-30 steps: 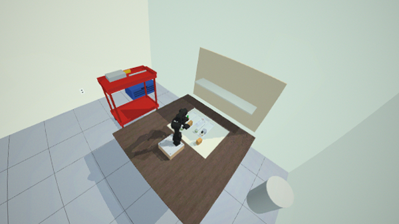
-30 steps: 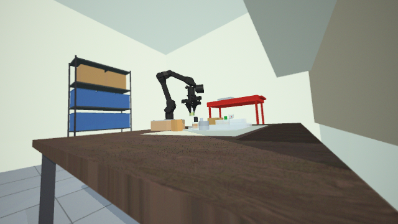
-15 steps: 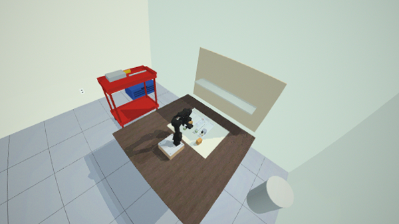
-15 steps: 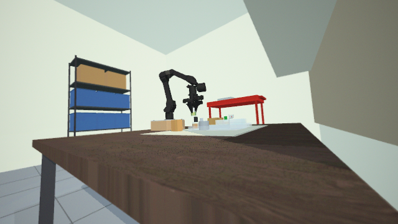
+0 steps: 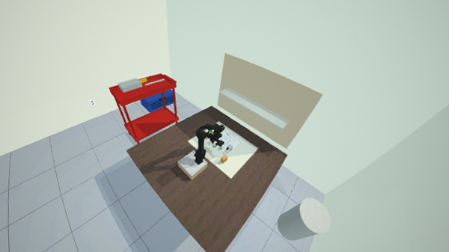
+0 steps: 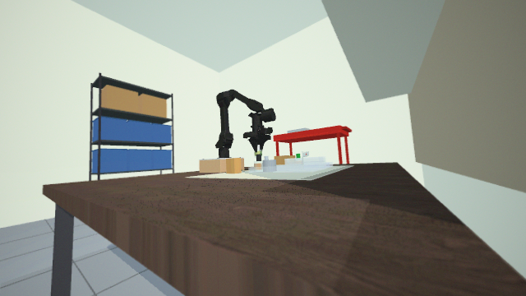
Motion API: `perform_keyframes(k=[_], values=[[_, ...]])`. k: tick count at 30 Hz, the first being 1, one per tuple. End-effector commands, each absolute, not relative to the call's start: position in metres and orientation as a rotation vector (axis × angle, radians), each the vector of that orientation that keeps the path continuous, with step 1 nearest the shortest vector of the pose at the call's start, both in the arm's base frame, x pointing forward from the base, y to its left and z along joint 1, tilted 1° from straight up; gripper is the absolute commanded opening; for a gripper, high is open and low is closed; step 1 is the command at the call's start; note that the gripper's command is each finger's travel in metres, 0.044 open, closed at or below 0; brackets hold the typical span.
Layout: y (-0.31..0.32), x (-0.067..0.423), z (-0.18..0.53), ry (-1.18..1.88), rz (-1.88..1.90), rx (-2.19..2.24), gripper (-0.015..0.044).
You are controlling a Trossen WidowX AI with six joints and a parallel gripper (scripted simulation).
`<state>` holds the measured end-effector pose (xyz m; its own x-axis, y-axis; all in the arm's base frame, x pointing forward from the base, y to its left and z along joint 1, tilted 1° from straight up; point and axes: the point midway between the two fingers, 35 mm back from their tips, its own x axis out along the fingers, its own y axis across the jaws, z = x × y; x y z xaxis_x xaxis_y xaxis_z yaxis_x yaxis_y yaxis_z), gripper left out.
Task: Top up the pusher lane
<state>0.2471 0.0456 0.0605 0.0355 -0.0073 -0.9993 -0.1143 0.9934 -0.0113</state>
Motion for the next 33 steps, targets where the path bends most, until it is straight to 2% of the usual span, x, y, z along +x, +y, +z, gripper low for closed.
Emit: perform_keyframes(k=[1,8,33], values=[[0.031,0.262,0.054,1.533,0.093,-0.104,0.0],[0.009,0.277,0.043,1.532,0.102,-0.113,0.0],[0.01,0.283,0.021,1.531,0.102,-0.113,0.0]])
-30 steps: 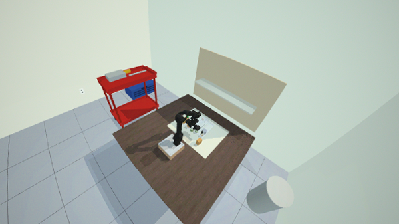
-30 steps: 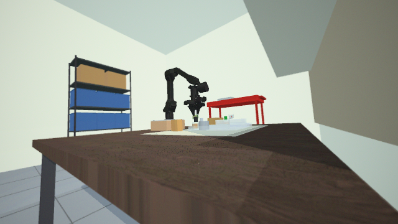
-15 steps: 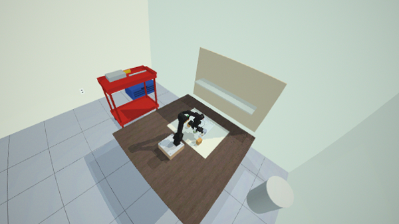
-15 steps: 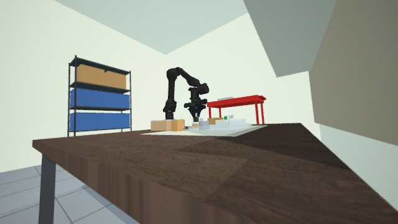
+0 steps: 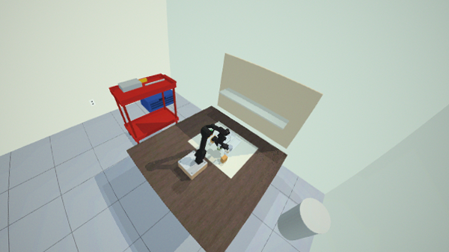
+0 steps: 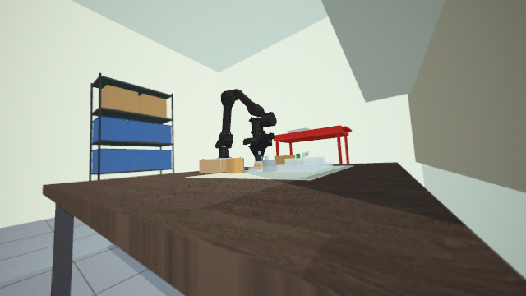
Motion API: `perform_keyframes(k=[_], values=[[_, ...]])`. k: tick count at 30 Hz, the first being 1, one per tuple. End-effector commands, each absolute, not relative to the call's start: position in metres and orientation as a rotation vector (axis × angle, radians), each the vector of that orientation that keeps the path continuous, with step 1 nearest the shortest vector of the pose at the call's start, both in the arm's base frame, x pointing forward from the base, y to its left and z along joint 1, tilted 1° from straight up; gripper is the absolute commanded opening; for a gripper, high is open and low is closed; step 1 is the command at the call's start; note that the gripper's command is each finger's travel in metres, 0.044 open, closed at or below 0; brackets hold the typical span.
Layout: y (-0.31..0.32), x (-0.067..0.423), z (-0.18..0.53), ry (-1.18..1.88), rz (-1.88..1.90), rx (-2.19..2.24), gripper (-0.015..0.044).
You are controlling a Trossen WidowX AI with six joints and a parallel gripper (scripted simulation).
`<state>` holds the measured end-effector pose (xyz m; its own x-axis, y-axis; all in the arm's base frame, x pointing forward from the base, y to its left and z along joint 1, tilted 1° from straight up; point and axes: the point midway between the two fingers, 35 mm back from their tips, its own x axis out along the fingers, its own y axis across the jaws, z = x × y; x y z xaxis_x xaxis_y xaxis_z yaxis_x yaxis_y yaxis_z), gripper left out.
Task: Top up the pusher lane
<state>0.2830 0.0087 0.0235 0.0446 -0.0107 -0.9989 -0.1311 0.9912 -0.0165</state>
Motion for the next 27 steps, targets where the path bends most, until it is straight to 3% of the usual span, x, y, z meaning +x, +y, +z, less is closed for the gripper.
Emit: perform_keyframes(k=[1,27], values=[[0.01,0.284,0.021,1.531,0.102,-0.113,0.0],[0.012,0.296,0.021,1.53,0.102,-0.113,0.0]])
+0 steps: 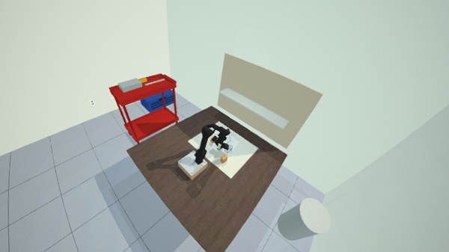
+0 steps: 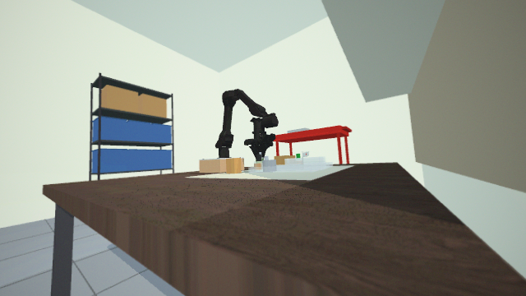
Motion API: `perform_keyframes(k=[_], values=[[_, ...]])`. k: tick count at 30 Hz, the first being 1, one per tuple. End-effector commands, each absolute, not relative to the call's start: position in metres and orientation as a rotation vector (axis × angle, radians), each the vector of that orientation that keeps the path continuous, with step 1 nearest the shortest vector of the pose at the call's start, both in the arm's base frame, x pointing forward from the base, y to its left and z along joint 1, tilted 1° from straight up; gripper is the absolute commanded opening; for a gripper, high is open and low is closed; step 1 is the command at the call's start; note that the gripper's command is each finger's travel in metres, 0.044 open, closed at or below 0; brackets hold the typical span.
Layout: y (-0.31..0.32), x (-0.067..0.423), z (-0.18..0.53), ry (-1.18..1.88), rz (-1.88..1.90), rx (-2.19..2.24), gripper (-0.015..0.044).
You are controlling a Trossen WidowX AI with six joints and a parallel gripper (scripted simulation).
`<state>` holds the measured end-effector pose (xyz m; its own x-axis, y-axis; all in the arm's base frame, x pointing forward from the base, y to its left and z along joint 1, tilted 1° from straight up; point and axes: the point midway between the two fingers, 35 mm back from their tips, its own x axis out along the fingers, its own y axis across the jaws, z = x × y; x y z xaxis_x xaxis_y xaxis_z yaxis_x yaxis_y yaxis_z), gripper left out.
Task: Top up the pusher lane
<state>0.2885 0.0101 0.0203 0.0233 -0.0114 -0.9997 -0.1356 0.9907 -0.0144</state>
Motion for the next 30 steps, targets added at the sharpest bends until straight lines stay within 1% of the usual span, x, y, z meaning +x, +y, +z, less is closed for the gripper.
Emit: perform_keyframes(k=[1,30], values=[[0.012,0.297,0.021,1.53,0.102,-0.113,0.0],[0.015,0.311,0.022,1.529,0.102,-0.113,0.0]])
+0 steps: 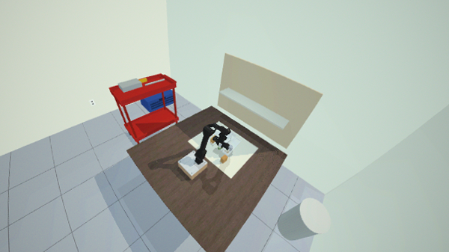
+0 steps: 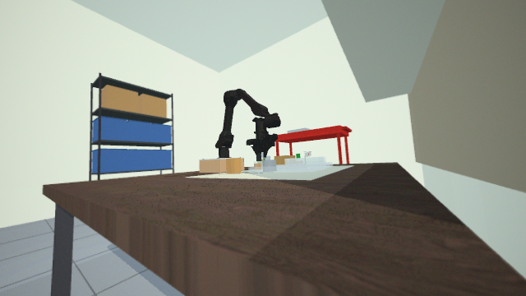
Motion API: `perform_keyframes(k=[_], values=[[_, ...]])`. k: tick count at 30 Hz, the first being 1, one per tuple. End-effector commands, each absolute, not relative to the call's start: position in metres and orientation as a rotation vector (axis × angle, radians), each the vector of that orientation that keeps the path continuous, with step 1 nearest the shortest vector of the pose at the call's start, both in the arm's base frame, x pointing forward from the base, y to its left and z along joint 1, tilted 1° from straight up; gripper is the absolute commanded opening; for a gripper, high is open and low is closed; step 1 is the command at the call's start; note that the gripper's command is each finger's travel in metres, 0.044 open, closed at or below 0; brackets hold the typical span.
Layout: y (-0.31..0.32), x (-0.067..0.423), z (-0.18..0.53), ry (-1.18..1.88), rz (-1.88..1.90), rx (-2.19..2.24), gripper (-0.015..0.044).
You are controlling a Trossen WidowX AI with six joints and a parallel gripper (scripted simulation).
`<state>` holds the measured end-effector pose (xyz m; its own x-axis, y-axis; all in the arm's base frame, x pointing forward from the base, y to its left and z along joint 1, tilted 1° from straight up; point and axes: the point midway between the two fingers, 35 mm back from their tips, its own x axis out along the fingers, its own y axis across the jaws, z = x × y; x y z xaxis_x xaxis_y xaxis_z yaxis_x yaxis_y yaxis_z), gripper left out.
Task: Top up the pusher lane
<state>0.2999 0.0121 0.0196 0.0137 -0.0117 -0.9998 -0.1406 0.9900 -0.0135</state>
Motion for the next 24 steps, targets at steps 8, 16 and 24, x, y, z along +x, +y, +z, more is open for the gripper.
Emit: perform_keyframes(k=[8,16,24], values=[[0.015,0.315,0.022,1.529,0.102,-0.113,0.0],[0.016,0.319,0.023,1.529,0.102,-0.113,0.0],[0.017,0.323,0.023,1.528,0.102,-0.113,0.0]])
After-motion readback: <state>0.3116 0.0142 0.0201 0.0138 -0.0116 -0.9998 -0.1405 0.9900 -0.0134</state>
